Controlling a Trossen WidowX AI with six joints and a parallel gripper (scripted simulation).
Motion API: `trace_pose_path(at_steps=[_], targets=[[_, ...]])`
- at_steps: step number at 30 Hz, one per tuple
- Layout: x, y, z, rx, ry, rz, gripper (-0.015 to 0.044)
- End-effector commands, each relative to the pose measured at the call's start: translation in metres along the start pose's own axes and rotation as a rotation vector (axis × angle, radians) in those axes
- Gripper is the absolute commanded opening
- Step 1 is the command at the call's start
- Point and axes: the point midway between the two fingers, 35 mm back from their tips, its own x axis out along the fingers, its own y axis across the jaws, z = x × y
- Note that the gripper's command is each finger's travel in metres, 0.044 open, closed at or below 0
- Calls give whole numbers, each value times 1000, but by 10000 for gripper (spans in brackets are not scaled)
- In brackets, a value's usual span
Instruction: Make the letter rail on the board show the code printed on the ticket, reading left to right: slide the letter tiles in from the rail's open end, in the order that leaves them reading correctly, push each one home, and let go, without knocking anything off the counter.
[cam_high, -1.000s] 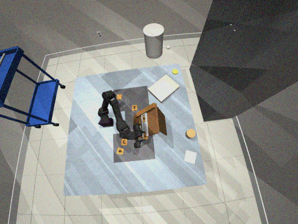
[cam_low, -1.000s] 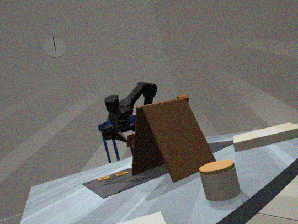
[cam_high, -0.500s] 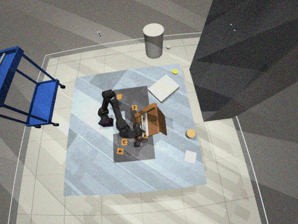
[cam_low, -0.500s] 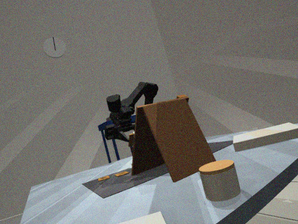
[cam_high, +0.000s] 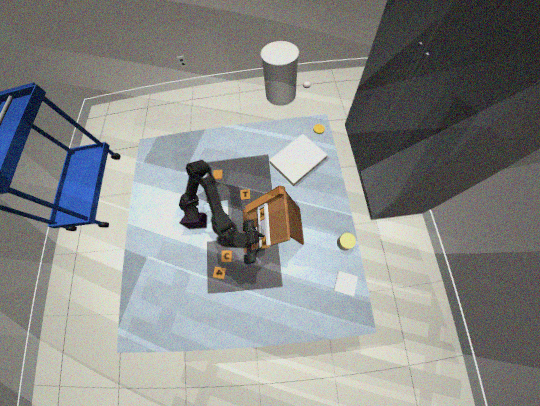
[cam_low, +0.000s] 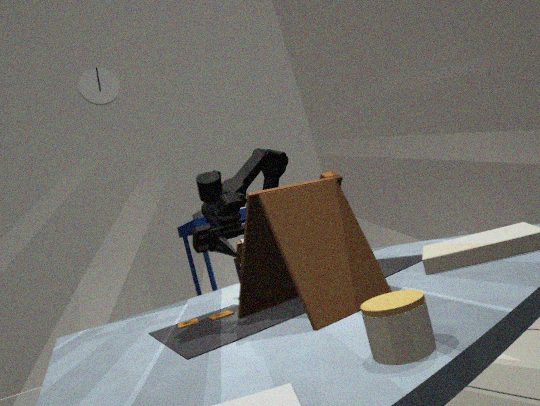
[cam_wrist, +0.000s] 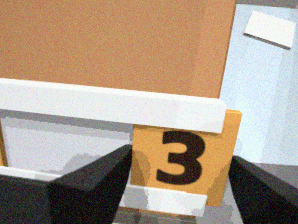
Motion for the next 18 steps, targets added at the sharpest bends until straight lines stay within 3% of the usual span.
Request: trace_pose_path(at_steps=[1, 18], targets=[[0, 1, -1, 7, 2, -4, 0], [0, 11, 0, 8, 2, -3, 0]])
